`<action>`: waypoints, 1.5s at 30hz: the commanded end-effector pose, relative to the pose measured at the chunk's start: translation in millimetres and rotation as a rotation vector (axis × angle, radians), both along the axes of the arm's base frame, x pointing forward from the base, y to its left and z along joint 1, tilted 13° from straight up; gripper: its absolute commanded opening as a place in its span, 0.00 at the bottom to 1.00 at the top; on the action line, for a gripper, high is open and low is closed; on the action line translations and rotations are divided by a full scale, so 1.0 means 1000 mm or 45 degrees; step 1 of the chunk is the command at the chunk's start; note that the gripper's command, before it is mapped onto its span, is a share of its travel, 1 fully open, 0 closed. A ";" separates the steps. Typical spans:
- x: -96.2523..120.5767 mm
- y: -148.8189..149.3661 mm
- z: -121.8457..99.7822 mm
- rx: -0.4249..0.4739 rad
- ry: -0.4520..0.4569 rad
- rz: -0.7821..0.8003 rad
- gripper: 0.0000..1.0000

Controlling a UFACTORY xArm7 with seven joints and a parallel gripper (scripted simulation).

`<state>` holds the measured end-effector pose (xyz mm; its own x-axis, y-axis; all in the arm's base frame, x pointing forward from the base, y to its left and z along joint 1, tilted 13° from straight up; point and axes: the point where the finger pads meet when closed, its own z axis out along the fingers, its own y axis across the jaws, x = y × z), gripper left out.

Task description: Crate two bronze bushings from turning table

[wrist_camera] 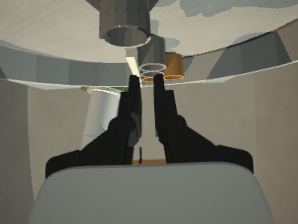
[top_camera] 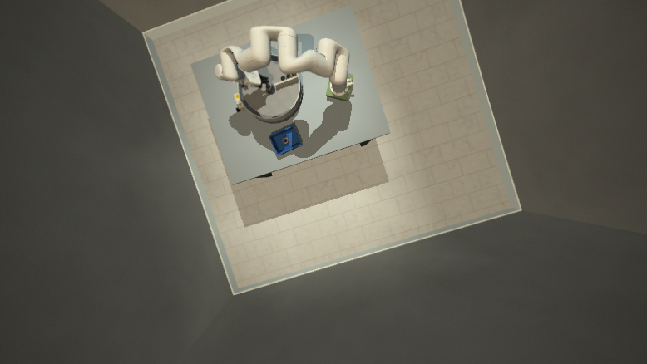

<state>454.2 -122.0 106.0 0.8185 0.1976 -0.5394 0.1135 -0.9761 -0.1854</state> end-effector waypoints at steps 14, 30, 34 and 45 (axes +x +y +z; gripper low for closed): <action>0.000 -0.001 0.001 -0.003 -0.008 0.010 0.10; -0.040 -0.017 -0.006 -0.033 -0.069 0.348 0.10; -0.050 -0.022 -0.008 -0.042 -0.086 0.427 0.10; -0.107 -0.044 -0.018 -0.087 -0.177 0.854 0.10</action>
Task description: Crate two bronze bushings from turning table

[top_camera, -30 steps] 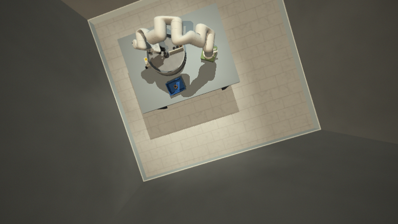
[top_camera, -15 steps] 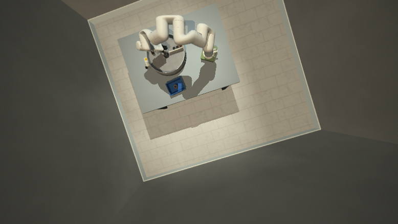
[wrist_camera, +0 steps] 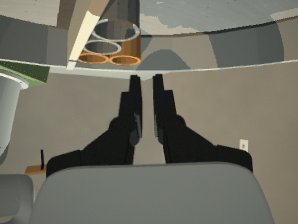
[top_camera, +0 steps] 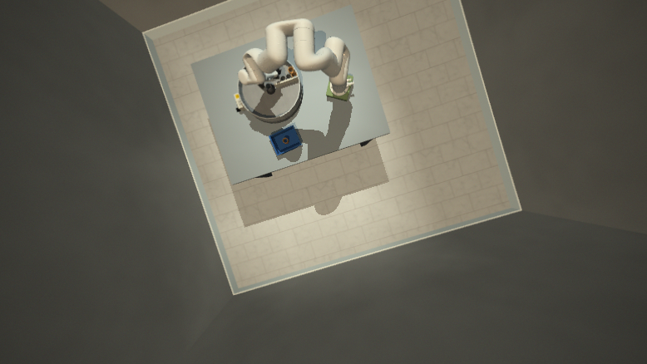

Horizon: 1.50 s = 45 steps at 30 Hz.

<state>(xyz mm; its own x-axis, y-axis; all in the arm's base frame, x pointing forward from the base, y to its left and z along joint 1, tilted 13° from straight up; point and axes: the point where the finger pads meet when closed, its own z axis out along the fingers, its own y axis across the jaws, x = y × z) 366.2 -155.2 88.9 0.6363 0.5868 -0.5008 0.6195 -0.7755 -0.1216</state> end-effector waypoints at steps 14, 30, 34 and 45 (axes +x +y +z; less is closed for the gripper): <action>-0.061 -0.028 -0.009 -0.045 -0.154 0.488 0.10; -0.065 -0.028 -0.010 -0.046 -0.160 0.520 0.10; -0.065 -0.029 -0.010 -0.046 -0.160 0.520 0.10; -0.064 -0.031 -0.010 -0.046 -0.160 0.520 0.10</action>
<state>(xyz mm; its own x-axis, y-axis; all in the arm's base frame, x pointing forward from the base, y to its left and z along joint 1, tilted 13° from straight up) 301.0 -185.2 77.5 0.4108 0.7873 -0.4598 0.8852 -0.4653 -0.0060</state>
